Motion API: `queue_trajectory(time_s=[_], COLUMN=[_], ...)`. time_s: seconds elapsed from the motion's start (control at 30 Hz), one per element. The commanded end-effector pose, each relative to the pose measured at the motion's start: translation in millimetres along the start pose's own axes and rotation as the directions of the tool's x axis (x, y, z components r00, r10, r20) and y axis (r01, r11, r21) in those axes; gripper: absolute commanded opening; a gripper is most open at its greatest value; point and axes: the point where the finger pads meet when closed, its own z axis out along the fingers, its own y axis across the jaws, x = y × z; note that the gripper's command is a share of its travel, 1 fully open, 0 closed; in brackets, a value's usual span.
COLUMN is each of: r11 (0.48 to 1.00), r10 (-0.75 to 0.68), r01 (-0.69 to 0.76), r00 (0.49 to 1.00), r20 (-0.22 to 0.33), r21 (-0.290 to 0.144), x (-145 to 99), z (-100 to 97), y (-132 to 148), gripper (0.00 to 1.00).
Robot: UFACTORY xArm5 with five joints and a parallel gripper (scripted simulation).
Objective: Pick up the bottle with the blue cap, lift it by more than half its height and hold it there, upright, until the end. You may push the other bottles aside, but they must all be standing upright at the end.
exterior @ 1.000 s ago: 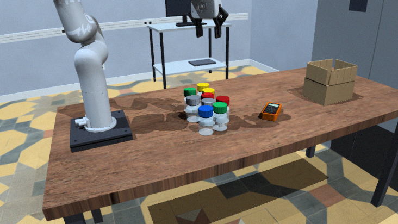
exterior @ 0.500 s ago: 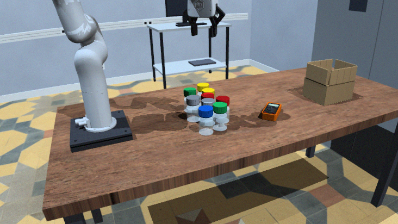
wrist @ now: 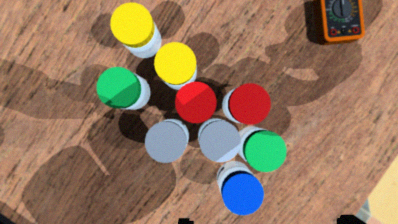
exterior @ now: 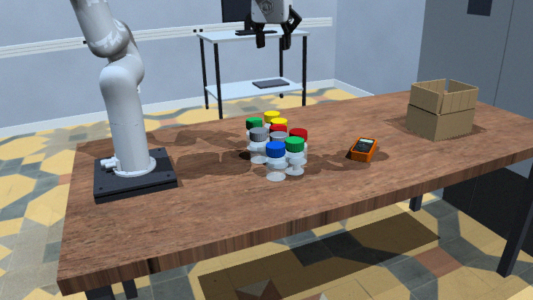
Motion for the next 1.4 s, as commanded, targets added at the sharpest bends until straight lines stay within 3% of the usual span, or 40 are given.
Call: queue_trajectory(time_s=[0.0, 1.07, 1.37], r11=[1.000, 1.000, 0.999], r10=[0.000, 0.000, 0.032], r01=[0.000, 0.000, -0.032], r00=[1.000, 1.000, 0.999], r20=[-0.002, -0.002, 0.000], r21=[-0.003, -0.003, -0.005], x=[0.3, 0.3, -4.8], z=[-1.5, -1.5, 7.3], y=[0.5, 0.5, 3.6], gripper=[0.79, 0.79, 0.79])
